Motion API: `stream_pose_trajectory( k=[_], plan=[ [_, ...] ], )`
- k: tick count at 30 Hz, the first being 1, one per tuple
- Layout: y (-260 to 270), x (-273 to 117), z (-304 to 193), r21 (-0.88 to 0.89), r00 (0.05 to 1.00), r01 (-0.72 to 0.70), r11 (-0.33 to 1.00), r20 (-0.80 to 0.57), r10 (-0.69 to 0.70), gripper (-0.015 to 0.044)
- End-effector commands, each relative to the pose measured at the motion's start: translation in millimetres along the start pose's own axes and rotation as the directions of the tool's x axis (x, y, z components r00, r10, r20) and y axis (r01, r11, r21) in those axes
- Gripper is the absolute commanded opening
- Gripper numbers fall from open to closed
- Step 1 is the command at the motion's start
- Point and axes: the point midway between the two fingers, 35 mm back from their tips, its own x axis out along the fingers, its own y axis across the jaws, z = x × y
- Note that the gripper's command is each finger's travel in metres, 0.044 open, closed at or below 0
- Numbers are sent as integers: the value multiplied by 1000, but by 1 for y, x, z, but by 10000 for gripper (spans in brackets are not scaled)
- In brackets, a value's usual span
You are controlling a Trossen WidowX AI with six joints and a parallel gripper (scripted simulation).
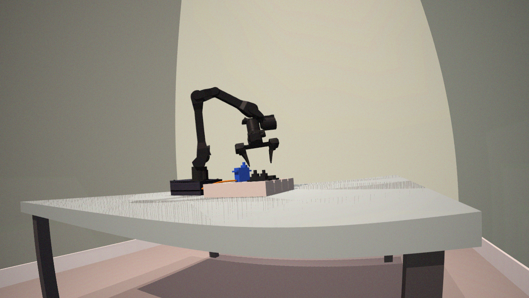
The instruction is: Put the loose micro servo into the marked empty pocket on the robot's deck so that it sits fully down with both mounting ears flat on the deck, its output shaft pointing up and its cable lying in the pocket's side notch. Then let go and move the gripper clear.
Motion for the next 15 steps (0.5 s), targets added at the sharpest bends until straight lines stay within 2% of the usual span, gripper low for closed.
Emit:
stream_pose_trajectory(
  k=[1,15],
  plan=[
    [-8,-1,3,47,999,18,999,-37,-16,440],
    [-41,-9,31,394,988,119,911,-141,-69,440]
  ],
)
